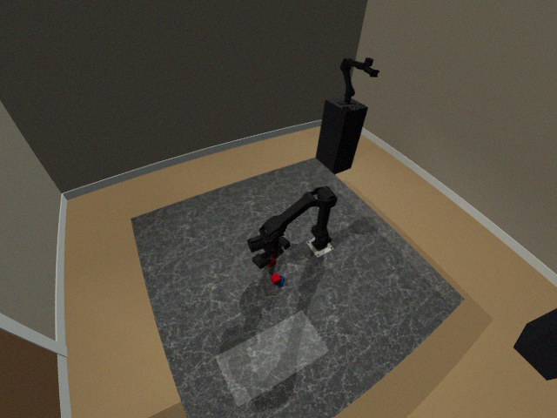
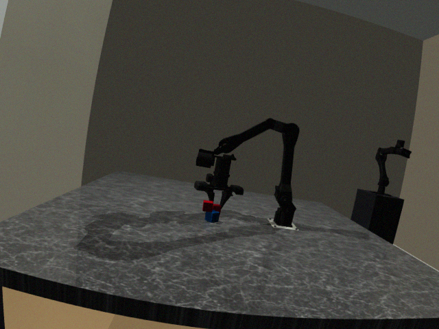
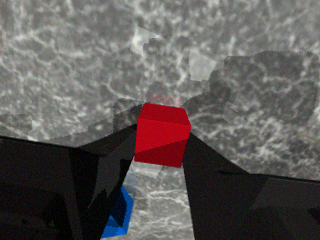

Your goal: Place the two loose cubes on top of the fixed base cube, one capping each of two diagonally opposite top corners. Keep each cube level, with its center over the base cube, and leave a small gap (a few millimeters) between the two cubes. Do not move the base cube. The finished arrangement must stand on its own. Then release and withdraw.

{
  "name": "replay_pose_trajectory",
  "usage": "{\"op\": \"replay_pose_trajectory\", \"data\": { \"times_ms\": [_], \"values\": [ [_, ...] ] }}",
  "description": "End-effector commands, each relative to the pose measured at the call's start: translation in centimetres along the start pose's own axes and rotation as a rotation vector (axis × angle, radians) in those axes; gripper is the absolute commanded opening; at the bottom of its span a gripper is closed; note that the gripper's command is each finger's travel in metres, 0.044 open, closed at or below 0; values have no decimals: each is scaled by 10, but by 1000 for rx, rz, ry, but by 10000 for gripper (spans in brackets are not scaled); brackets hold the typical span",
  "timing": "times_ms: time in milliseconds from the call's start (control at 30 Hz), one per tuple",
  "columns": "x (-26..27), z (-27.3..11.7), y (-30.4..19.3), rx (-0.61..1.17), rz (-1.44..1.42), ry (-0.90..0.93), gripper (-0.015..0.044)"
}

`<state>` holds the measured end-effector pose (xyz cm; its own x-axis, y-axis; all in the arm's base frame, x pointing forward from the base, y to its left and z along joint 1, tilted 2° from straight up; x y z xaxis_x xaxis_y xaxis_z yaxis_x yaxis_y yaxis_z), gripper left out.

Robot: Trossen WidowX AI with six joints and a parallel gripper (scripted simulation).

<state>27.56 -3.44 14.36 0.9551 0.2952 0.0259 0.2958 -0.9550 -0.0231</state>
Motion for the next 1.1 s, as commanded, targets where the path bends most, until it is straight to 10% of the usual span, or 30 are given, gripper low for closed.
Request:
{"op": "replay_pose_trajectory", "data": {
  "times_ms": [0,1067],
  "values": [
    [1,-7,1,1,1,5,105],
    [0,-105,0,-1,5,2,105]
  ]
}}
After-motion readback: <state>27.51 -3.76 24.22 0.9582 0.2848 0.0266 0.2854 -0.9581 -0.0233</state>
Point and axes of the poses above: the point midway between the two fingers, 35 mm back from their tips, its own z axis out along the fingers, its own x axis across the jaws, y = z × x, the point moved 9 cm from there along -z, back along the fingers, and after that the axes turned 5 degrees about -z, right-handed, at the moved point
